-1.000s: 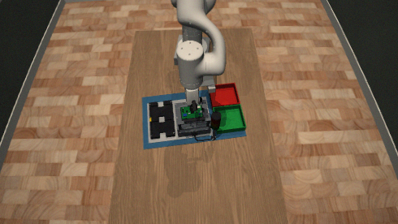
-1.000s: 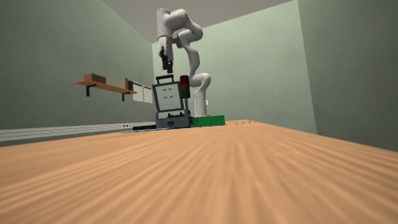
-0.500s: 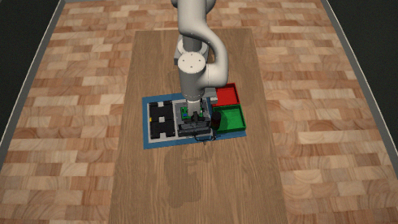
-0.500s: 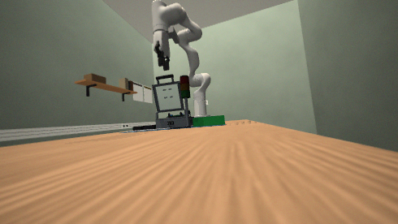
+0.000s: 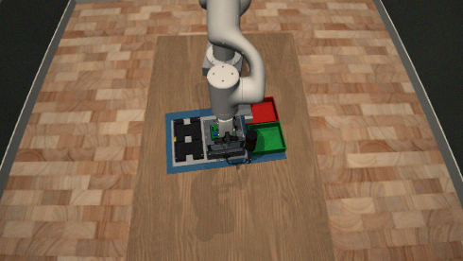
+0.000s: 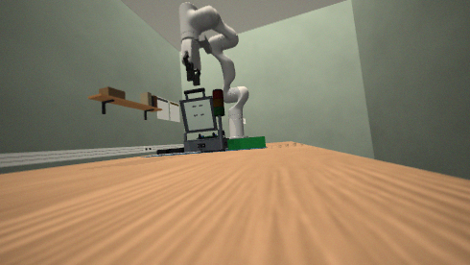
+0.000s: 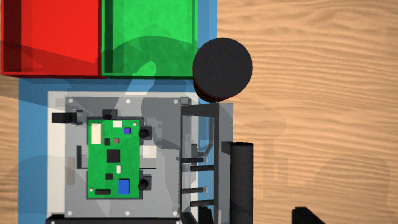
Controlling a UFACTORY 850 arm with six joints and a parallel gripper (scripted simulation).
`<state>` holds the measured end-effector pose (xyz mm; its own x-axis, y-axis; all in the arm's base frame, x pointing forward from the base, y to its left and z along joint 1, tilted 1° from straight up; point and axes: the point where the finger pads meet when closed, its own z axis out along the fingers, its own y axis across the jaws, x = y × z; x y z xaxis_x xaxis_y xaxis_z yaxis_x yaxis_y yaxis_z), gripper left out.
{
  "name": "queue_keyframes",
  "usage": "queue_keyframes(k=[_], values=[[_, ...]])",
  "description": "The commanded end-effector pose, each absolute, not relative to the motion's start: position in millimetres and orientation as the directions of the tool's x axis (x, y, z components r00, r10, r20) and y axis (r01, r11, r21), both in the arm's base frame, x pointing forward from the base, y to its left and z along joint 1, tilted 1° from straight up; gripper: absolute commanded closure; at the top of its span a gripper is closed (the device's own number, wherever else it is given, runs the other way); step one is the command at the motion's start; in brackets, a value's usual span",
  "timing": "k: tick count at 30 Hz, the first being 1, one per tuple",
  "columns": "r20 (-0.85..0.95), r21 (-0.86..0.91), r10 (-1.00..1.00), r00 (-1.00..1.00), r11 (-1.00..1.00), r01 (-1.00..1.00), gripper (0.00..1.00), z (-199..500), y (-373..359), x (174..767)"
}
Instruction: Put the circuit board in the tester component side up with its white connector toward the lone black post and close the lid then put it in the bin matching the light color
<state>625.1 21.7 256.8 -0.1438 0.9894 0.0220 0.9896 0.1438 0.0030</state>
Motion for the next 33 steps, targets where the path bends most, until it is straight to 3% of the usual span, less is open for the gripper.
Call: queue_keyframes(k=[1,33], values=[[0.022,0.006,0.989,-0.144,0.144,0.990,0.48,253.6,21.8,626.0],[0.022,0.006,0.989,-0.144,0.144,0.990,0.48,226.3,22.5,626.5]])
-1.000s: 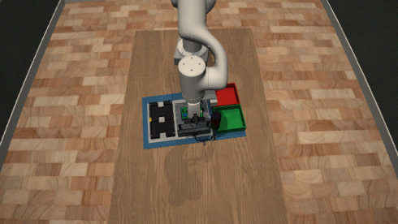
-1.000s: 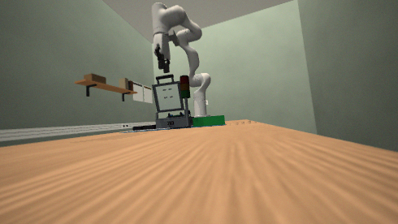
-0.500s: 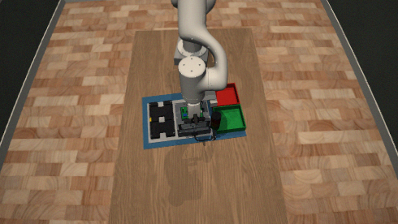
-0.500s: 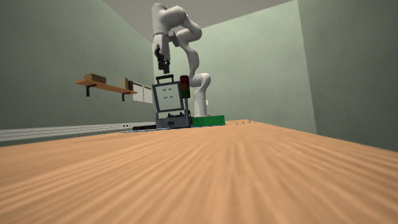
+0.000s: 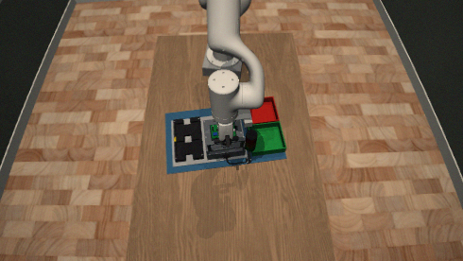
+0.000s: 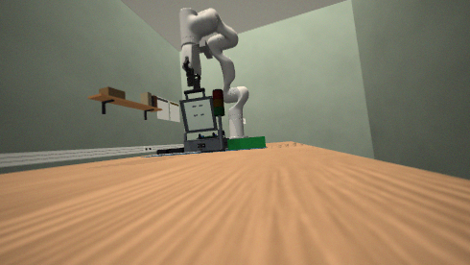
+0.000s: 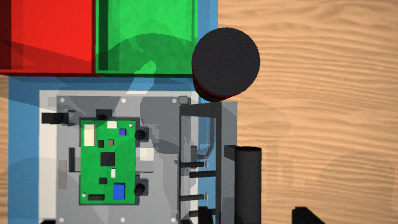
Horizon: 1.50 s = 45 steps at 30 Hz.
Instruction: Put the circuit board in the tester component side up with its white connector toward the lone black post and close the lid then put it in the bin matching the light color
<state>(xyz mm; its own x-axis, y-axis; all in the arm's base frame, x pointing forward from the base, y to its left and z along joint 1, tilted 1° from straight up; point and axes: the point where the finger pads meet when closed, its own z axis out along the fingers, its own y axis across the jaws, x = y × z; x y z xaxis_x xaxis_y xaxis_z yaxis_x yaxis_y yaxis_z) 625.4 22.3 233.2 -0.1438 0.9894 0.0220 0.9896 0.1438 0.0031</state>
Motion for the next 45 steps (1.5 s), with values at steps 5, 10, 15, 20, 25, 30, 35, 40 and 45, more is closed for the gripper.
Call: queue_keyframes(k=[5,10,15,20,25,30,35,40,45], values=[[0.022,0.006,0.989,-0.144,0.144,0.990,0.48,214.7,22.7,626.7],[0.022,0.006,0.989,-0.144,0.144,0.990,0.48,211.0,22.8,626.8],[0.022,0.006,0.989,-0.144,0.144,0.990,0.48,209.9,22.9,626.8],[0.022,0.006,0.989,-0.144,0.144,0.990,1.00,209.9,22.9,626.8],[0.022,0.006,0.989,-0.144,0.144,0.990,1.00,209.9,22.9,626.8],[0.022,0.006,0.989,-0.144,0.144,0.990,1.00,209.9,22.9,626.8],[0.022,0.006,0.989,-0.144,0.144,0.990,1.00,209.9,22.9,626.8],[0.022,0.006,0.989,-0.144,0.144,0.990,1.00,209.9,22.9,626.8],[0.022,0.006,0.989,-0.144,0.144,0.990,1.00,209.9,22.9,626.8]])
